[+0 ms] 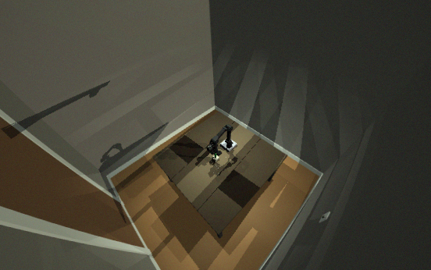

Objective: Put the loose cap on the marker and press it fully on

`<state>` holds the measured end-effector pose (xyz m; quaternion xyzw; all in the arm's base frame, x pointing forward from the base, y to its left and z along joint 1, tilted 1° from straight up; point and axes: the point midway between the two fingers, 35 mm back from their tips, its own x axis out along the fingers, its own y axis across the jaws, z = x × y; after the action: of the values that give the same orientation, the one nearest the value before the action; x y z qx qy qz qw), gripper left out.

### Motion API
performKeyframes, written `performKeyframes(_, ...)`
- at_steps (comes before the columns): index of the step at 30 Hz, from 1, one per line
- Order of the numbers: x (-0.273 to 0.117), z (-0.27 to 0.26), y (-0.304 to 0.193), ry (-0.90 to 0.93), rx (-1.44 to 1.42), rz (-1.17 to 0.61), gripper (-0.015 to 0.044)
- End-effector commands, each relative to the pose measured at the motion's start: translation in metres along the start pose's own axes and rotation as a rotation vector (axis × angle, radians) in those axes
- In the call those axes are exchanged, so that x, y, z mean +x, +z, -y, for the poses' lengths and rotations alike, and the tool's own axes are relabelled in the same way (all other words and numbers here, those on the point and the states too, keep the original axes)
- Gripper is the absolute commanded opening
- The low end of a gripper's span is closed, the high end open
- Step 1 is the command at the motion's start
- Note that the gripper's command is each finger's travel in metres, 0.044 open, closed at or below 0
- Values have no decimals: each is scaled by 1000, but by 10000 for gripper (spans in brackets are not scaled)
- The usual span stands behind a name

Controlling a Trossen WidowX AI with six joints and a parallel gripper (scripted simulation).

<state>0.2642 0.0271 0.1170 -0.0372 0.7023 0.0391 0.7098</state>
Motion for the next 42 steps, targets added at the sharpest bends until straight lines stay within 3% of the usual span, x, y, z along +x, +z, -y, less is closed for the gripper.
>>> performKeyframes(1, 7, 1, -1, -4, 7, -6, 0)
performKeyframes(18, 11, 0, 2, 0, 0, 9, 0)
performKeyframes(26, -69, 0, 3, 0, 0, 7, 0)
performKeyframes(31, -76, 0, 2, 0, 0, 7, 0)
performKeyframes(42, -76, 0, 2, 0, 0, 7, 289)
